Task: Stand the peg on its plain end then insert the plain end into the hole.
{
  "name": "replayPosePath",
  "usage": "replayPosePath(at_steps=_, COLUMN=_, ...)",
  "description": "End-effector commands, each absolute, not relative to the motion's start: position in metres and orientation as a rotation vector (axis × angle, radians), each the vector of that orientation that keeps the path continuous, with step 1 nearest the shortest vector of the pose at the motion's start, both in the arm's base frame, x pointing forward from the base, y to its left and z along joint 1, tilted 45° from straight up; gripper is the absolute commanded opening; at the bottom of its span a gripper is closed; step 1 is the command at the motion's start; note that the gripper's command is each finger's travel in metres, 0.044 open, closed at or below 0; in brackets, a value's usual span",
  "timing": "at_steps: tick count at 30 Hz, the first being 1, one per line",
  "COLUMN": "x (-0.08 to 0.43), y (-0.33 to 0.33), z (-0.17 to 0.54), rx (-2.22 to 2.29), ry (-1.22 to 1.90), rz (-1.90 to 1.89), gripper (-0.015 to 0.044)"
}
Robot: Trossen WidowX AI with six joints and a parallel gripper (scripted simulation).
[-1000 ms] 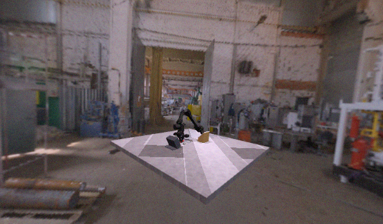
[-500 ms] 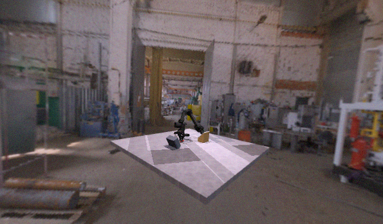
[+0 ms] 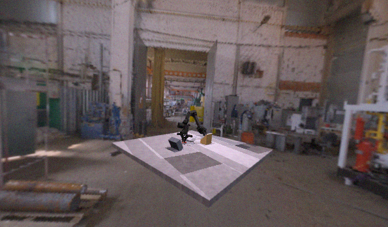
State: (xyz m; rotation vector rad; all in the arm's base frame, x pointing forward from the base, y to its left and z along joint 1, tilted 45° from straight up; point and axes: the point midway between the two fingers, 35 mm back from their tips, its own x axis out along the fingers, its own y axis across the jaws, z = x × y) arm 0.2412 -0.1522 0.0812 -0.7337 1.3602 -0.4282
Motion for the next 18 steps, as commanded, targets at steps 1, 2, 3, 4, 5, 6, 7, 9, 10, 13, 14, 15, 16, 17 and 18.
replayPosePath(at_steps=1, x=0.2397, y=-0.1505, z=0.083, rx=-0.737, ry=1.33, rz=-0.413, gripper=0.0049)
replayPosePath(at_steps=2, x=0.2392, y=-0.1502, z=0.0834, rx=-0.738, ry=1.322, rz=-0.409, gripper=0.0049)
replayPosePath(at_steps=3, x=0.2388, y=-0.1499, z=0.0838, rx=-0.739, ry=1.313, rz=-0.406, gripper=0.0049)
replayPosePath(at_steps=4, x=0.2384, y=-0.1496, z=0.0842, rx=-0.74, ry=1.305, rz=-0.402, gripper=0.0049)
replayPosePath(at_steps=5, x=0.2379, y=-0.1493, z=0.0846, rx=-0.741, ry=1.297, rz=-0.398, gripper=0.0049)
replayPosePath(at_steps=6, x=0.2375, y=-0.149, z=0.085, rx=-0.742, ry=1.289, rz=-0.395, gripper=0.0049)
replayPosePath(at_steps=7, x=0.237, y=-0.1487, z=0.0854, rx=-0.744, ry=1.281, rz=-0.391, gripper=0.0049)
replayPosePath(at_steps=9, x=0.2361, y=-0.1481, z=0.0862, rx=-0.746, ry=1.265, rz=-0.384, gripper=0.0049)
replayPosePath(at_steps=10, x=0.2357, y=-0.1478, z=0.0866, rx=-0.747, ry=1.257, rz=-0.38, gripper=0.0049)
replayPosePath(at_steps=13, x=0.2342, y=-0.147, z=0.0877, rx=-0.75, ry=1.232, rz=-0.369, gripper=0.0049)
replayPosePath(at_steps=14, x=0.2338, y=-0.1467, z=0.0881, rx=-0.751, ry=1.224, rz=-0.366, gripper=0.0049)
replayPosePath(at_steps=15, x=0.2333, y=-0.1465, z=0.0885, rx=-0.751, ry=1.216, rz=-0.362, gripper=0.0049)
replayPosePath(at_steps=16, x=0.2328, y=-0.1462, z=0.0889, rx=-0.752, ry=1.208, rz=-0.358, gripper=0.0049)
replayPosePath(at_steps=17, x=0.2323, y=-0.1459, z=0.0893, rx=-0.753, ry=1.2, rz=-0.355, gripper=0.0049)
replayPosePath(at_steps=18, x=0.2318, y=-0.1457, z=0.0896, rx=-0.754, ry=1.191, rz=-0.351, gripper=0.0049)
